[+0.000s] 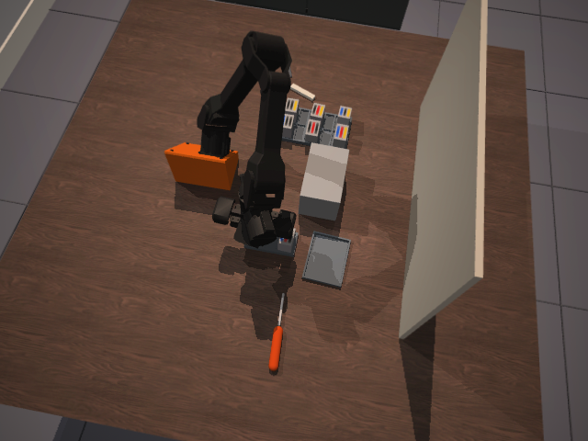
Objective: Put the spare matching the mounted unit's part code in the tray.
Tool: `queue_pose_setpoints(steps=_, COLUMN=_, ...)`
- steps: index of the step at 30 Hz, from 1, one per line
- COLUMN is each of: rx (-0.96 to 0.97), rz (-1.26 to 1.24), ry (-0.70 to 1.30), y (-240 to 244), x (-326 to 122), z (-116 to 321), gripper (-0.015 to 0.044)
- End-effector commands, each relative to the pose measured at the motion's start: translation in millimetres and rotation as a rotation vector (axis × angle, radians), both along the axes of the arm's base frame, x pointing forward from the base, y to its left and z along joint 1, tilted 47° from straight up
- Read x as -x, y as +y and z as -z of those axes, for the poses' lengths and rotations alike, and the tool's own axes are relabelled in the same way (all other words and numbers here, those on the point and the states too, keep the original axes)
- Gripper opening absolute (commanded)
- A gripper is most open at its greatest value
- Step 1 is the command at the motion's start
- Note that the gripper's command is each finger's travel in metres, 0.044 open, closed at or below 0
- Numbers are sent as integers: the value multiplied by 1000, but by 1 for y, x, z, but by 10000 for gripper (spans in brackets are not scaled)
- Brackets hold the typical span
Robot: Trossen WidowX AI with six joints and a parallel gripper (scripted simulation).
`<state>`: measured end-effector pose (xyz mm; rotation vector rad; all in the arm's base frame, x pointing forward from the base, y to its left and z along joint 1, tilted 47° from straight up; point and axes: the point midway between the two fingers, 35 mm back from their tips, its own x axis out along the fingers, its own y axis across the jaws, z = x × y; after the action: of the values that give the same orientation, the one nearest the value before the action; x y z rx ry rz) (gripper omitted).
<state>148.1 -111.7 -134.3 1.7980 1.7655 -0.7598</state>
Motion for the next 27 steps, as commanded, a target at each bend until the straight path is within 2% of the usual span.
queue_pose_setpoints(steps=1, rx=15, rz=-1, ry=-8, y=-22, x=-1, z=-17, gripper=0)
queue_pose_setpoints(steps=5, rx=13, rz=1, ry=-7, y=-40, x=1, z=-38, gripper=0)
queue_pose_setpoints(steps=11, rx=23, rz=12, ry=-13, y=-46, x=-2, z=-40, gripper=0)
queue_pose_setpoints(steps=27, rx=15, rz=1, ry=-6, y=-98, x=-6, z=-85, gripper=0)
